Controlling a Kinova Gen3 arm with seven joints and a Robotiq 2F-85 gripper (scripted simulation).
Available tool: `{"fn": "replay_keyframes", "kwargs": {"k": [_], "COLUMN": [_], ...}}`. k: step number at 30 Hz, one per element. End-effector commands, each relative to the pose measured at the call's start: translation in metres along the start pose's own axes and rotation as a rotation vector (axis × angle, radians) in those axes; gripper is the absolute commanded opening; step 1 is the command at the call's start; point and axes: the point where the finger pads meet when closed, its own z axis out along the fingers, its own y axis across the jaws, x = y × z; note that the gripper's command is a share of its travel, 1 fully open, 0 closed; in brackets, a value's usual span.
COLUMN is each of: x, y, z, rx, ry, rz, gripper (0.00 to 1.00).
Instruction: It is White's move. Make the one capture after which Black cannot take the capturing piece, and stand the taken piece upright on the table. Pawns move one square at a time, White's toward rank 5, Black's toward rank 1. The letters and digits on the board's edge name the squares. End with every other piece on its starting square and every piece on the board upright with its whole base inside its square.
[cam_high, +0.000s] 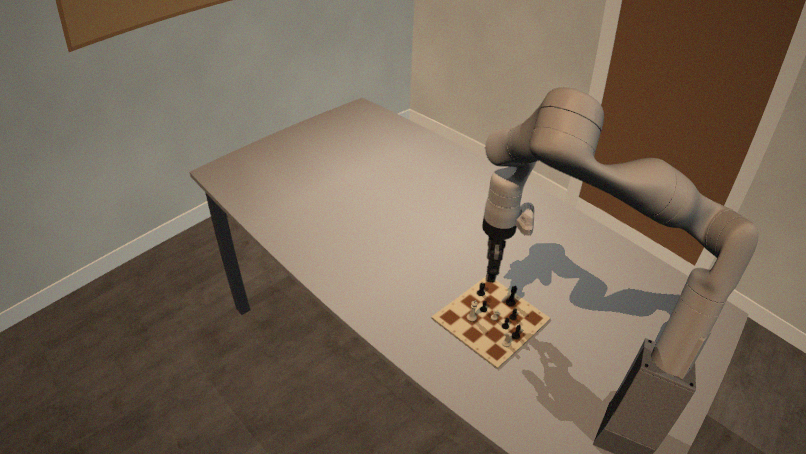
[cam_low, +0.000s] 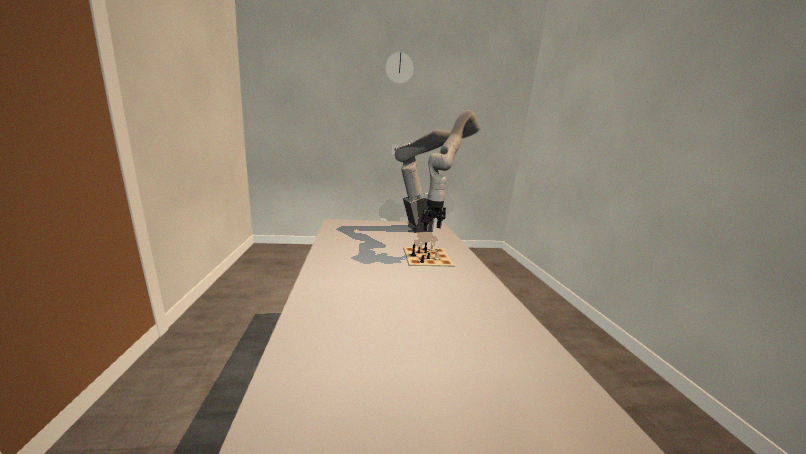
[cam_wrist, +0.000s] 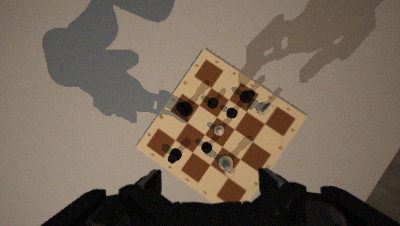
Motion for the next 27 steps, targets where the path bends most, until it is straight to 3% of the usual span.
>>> {"fn": "replay_keyframes", "kwargs": {"k": [1,27], "x": [0.0006,0.0030], "y": [-0.0006,-0.0020], "z": [-0.0010,0.0022], "rx": [0.000,0.001], "ry": [-0.002,-0.004], "rz": [0.004,0.012], "gripper": [1.00,1.00]}}
